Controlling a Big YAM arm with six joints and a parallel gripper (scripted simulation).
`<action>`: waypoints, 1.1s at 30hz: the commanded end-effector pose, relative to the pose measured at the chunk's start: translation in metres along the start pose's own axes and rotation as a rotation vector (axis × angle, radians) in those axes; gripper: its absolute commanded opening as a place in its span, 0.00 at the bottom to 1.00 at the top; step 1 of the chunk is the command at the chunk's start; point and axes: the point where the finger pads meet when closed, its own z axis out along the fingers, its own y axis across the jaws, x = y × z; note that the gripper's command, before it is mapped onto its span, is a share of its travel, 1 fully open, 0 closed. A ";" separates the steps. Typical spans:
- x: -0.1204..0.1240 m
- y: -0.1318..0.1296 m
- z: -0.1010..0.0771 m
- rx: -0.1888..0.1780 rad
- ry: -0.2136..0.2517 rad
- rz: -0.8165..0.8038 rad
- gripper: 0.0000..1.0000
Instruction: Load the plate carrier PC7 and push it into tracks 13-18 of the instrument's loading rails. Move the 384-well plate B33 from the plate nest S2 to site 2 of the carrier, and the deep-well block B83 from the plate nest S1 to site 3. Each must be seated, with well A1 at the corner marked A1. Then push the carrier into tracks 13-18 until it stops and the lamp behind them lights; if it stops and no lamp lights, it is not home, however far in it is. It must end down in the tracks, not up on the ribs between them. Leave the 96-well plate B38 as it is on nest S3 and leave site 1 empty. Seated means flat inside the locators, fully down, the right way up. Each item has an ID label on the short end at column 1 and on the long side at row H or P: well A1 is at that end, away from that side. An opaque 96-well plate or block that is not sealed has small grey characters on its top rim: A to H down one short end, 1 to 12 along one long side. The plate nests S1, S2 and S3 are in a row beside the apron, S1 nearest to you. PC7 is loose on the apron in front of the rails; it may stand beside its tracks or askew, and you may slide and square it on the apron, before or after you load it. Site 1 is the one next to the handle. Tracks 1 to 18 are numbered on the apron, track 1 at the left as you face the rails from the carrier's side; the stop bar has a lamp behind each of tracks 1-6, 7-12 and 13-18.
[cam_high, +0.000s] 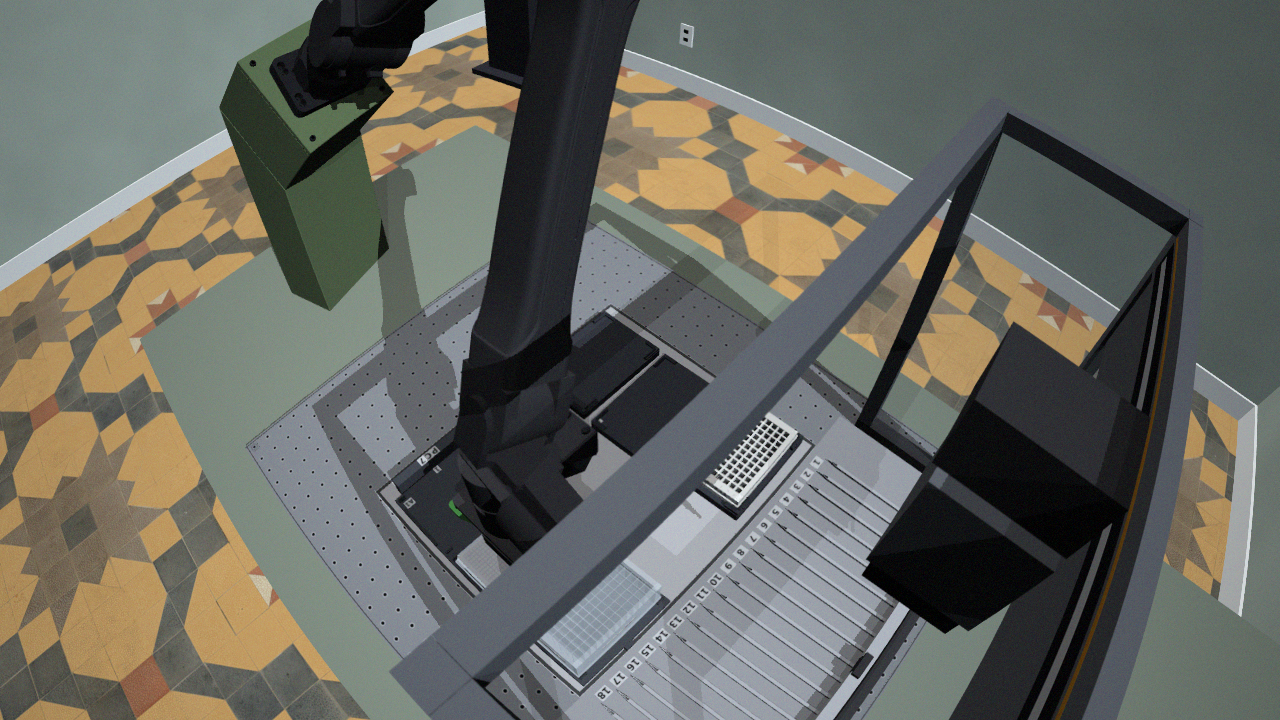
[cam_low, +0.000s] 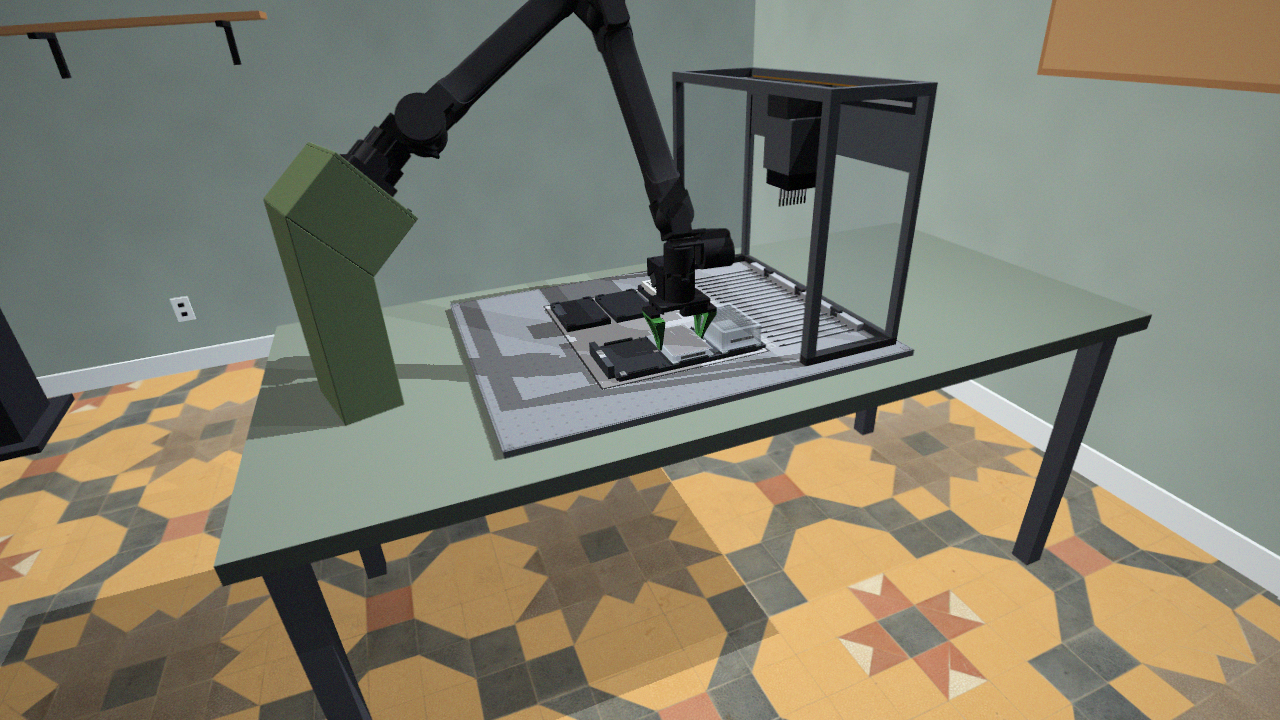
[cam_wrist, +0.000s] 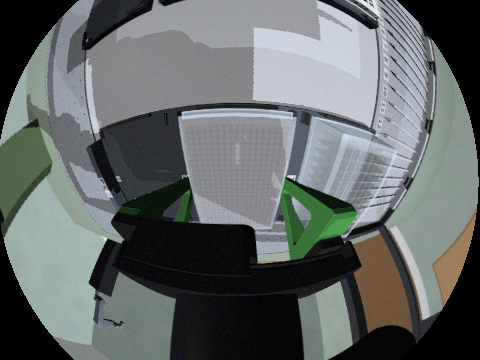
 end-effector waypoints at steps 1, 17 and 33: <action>0.001 -0.011 -0.006 0.021 0.005 -0.005 0.00; 0.001 -0.011 -0.006 0.021 0.005 -0.005 0.96; 0.006 -0.010 -0.032 0.023 0.013 -0.005 0.96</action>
